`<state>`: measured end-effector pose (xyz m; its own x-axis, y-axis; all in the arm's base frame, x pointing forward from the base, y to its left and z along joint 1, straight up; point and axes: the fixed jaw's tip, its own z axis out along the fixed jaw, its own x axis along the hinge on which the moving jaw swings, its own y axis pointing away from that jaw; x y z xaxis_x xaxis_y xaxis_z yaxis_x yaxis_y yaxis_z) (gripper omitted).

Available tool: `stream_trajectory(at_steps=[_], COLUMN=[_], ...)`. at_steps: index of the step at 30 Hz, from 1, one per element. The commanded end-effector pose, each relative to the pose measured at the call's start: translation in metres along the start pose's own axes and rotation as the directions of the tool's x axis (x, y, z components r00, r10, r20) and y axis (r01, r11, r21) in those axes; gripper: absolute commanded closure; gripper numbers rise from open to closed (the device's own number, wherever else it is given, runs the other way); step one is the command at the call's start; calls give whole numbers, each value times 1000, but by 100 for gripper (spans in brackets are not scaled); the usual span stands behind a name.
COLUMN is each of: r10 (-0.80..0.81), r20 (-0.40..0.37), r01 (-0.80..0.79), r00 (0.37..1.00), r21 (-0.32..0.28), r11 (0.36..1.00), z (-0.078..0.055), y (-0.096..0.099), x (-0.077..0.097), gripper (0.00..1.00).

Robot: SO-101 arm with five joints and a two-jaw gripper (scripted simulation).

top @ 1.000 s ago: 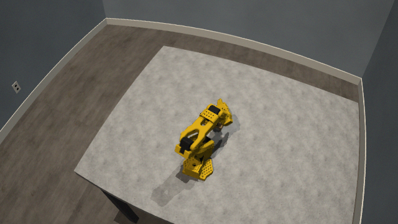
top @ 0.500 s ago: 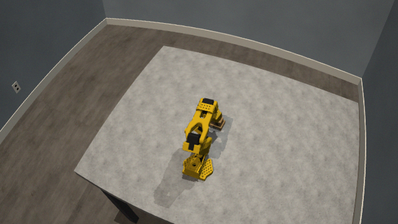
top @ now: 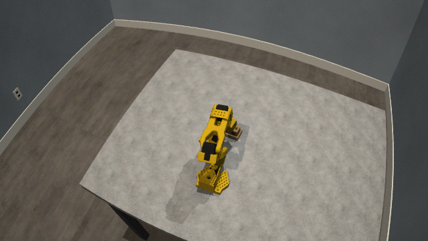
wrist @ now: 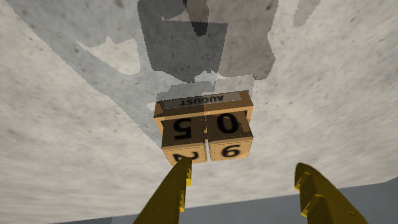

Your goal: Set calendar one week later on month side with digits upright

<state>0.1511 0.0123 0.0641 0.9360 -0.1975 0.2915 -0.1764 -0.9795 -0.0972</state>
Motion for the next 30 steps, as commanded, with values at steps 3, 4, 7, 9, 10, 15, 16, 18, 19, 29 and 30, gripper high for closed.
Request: stream_trajectory(at_steps=[3, 4, 7, 9, 10, 15, 16, 18, 19, 29, 30], r10=[-20, -20, -20, -20, -20, -40, -40, -40, -40, -40, -40], r20=[-29, -29, -29, -29, -29, -56, -56, -56, -56, -56, -56], r01=[21, 21, 21, 21, 21, 42, 42, 42, 42, 42, 42], r00=[999, 999, 999, 999, 999, 998, 998, 998, 998, 998, 998], r21=[14, 14, 14, 14, 14, 26, 26, 26, 26, 26, 26], r11=[1000, 1000, 1000, 1000, 1000, 999, 999, 999, 999, 999, 999], z=[-5, -5, -5, -5, -5, -10, -10, -10, -10, -10, -10], y=[-4, -4, -4, -4, -4, -7, -7, -7, -7, -7, -7], x=[6, 6, 6, 6, 6, 11, 11, 11, 11, 11, 11], gripper=[70, 70, 70, 70, 70, 70, 70, 70, 70, 70, 70])
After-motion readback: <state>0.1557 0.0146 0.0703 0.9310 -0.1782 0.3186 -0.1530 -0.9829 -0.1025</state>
